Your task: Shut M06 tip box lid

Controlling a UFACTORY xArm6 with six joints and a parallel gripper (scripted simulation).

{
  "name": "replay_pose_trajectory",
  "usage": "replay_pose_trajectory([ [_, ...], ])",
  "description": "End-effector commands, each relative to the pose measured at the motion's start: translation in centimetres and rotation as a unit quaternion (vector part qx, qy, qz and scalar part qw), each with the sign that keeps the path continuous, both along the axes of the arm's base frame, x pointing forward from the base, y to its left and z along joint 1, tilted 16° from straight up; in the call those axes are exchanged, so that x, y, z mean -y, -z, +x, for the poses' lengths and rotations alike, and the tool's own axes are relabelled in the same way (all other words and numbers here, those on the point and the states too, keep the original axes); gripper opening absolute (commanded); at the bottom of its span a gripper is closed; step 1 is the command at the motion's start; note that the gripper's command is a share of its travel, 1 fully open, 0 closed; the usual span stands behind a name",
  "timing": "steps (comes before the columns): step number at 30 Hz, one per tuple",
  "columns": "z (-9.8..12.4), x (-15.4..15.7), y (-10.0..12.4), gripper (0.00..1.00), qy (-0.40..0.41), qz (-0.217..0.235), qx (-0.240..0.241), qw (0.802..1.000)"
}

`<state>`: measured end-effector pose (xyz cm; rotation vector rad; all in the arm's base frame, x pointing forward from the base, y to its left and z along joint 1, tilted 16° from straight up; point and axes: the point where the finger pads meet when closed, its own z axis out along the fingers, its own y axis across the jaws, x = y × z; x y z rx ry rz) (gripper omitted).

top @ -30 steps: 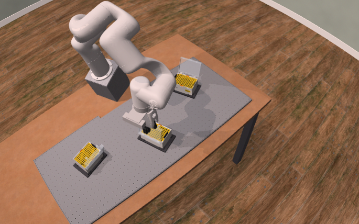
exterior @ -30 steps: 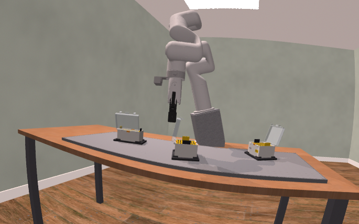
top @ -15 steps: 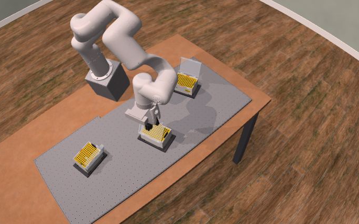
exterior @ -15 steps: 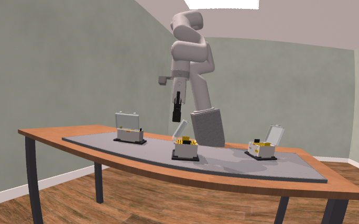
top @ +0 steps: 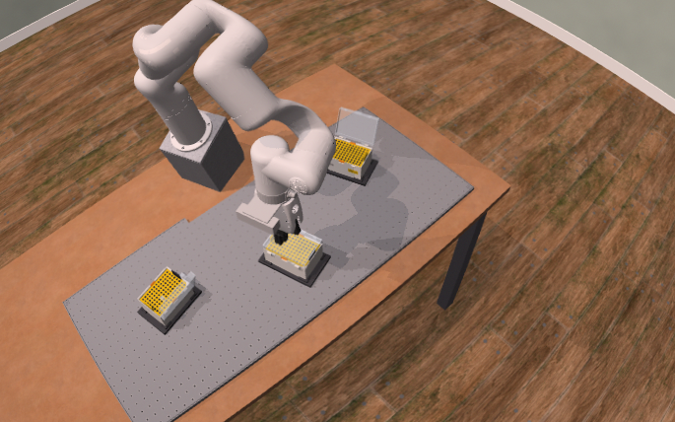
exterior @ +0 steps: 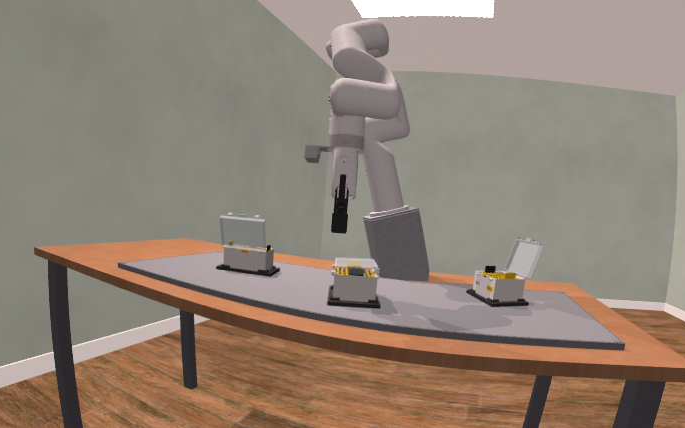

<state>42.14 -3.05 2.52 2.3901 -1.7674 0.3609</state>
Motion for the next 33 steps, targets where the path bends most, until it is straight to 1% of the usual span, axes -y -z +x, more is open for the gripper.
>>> replay_pose_trajectory([
  [1, 0.1, 0.0, -0.1, 0.0, 0.0, 0.0, 0.001, 1.0],
  [5, 0.1, 0.0, -0.1, 0.0, 0.0, 0.0, 0.001, 1.0],
  [11, 0.0, -0.4, -1.3, 0.0, 0.0, 0.0, 0.002, 1.0],
  [13, 0.0, -0.4, -1.3, 0.0, 0.0, 0.0, 0.002, 1.0],
  [28, -0.3, -1.1, -4.1, 0.0, 0.0, 0.0, 0.002, 1.0],
  [30, -0.3, -1.1, -4.1, 0.0, 0.0, 0.0, 0.002, 1.0],
  [33, -0.4, -1.3, -4.7, 0.0, 0.0, 0.0, 0.002, 1.0],
])
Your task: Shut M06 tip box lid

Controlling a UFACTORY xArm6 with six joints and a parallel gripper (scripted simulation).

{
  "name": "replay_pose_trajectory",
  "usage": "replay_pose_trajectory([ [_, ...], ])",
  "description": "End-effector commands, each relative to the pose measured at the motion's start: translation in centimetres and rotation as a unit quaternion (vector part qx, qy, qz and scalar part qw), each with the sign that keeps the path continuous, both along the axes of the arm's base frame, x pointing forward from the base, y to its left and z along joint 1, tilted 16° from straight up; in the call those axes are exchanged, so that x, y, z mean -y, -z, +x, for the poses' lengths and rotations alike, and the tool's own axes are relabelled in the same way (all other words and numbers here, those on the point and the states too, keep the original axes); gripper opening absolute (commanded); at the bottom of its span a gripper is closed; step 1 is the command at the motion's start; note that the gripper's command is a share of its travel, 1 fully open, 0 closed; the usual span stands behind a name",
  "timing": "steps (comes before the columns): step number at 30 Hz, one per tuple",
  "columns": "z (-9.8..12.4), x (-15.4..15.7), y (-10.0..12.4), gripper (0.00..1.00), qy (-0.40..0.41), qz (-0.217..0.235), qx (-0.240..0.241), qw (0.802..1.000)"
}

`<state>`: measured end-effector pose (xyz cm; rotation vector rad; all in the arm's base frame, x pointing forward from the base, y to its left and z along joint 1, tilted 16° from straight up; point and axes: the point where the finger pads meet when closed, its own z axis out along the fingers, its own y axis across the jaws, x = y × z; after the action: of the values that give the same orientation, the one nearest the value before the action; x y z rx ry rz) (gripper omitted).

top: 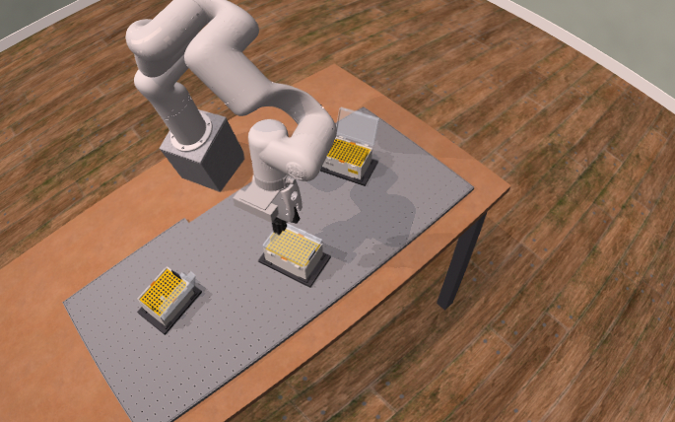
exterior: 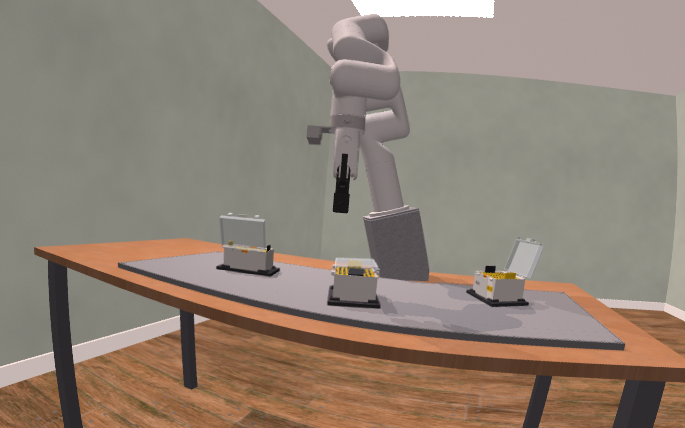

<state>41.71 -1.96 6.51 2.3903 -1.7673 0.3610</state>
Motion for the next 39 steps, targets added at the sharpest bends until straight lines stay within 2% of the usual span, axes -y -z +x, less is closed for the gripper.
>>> replay_pose_trajectory([
  [1, 0.01, -0.25, -0.93, 0.0, 0.0, 0.0, 0.001, 1.0],
  [39, -0.05, -0.38, -1.41, 0.0, 0.0, 0.0, 0.001, 1.0],
])
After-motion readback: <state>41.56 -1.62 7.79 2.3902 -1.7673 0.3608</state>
